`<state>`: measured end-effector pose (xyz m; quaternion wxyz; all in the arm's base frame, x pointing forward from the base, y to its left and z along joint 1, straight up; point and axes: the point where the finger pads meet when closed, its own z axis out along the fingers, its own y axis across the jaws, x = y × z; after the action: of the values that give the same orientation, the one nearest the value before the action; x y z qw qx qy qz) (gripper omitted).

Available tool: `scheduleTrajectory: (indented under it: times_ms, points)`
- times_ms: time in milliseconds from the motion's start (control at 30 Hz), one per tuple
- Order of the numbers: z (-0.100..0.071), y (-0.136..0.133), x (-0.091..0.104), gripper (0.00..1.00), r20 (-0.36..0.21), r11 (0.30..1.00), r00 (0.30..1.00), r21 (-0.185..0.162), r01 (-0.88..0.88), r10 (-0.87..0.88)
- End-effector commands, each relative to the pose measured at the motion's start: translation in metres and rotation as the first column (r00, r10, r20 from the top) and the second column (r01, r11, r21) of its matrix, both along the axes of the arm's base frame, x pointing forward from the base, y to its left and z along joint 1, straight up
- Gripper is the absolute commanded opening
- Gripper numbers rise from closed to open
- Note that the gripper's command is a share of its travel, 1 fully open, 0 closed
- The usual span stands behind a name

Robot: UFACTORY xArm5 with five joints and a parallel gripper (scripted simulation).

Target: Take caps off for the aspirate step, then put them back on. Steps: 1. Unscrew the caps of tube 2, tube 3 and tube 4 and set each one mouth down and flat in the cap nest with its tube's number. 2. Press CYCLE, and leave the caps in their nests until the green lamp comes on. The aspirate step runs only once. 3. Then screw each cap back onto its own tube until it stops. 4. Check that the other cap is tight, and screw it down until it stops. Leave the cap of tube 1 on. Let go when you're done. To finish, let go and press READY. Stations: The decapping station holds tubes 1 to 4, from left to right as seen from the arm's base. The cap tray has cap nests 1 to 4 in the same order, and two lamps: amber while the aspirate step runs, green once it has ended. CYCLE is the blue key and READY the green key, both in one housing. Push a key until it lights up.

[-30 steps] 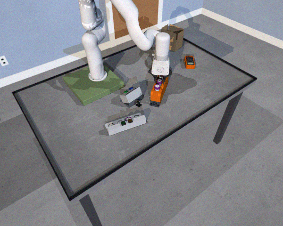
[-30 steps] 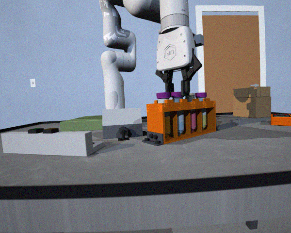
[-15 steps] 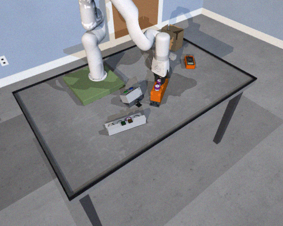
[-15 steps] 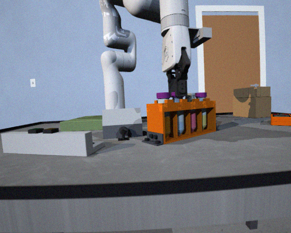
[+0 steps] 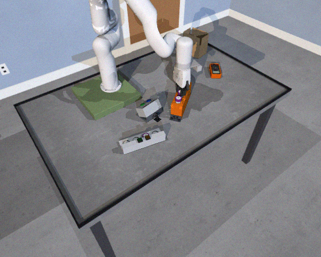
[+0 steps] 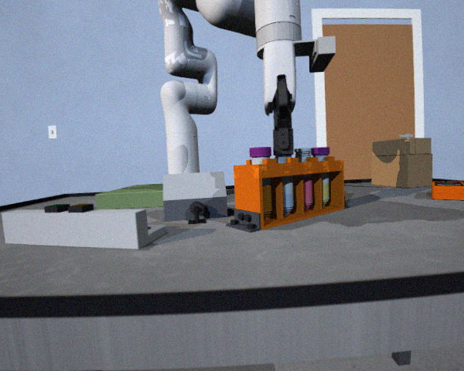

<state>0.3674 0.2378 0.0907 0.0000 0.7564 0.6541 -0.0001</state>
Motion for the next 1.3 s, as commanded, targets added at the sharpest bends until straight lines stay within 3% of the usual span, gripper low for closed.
scheduleTrajectory:
  times_ms: [0,333,600,667,933,1167,1233,1267]
  points:
    - [0.0012,0.0006,0.0009,0.00,0.002,1.000,1.000,0.003,0.004,-0.004]
    - [0.0012,0.0006,0.0009,0.00,0.002,1.000,1.000,0.003,0.004,-0.004]
    - [0.0014,0.0006,0.0009,0.00,0.003,0.923,0.923,0.002,-0.386,0.386]
    - [0.0014,0.0006,0.0009,0.00,0.003,0.923,0.923,0.002,-0.386,0.386]
    - [0.0016,0.0006,0.0009,0.00,0.004,0.716,0.716,0.001,-0.698,0.698]
    - [0.0018,0.0006,0.0009,0.00,0.004,0.479,0.479,0.000,-0.878,0.878]
    - [0.0018,0.0006,0.0009,0.00,0.004,0.479,0.479,0.000,-0.878,0.878]
    - [0.0018,0.0006,0.0009,0.00,0.004,0.415,0.415,0.000,-0.910,0.910]
